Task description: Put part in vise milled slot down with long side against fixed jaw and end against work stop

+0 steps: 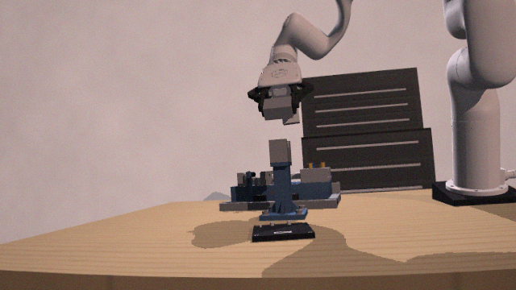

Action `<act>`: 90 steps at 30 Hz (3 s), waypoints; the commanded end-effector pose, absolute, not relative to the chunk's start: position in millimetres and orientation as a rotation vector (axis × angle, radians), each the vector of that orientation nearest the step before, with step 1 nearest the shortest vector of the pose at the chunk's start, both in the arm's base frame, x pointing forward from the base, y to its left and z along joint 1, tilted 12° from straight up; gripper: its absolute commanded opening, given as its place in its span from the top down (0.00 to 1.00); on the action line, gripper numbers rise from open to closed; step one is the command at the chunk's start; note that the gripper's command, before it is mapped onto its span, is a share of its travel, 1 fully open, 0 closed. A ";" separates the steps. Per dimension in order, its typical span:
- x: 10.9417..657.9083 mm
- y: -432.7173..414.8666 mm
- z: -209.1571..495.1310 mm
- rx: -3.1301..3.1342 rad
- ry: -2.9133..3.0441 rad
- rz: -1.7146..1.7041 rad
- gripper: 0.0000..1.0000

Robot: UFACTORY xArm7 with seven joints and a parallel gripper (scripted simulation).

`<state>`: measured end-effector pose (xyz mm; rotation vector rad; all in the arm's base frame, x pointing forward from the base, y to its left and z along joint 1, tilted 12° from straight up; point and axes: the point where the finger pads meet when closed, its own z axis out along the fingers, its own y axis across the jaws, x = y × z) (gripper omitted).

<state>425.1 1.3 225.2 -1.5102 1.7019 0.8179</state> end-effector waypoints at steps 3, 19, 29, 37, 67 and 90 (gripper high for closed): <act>426.1 1.0 224.4 -1.511 1.701 0.813 1.00; 426.4 3.5 211.9 -1.511 1.701 0.813 1.00; 426.6 5.5 202.0 -1.511 1.701 0.813 1.00; 426.8 6.9 195.0 -1.511 1.701 0.813 1.00; 427.5 12.8 166.5 -1.511 1.701 0.813 1.00; 427.8 14.5 157.9 -1.511 1.701 0.813 1.00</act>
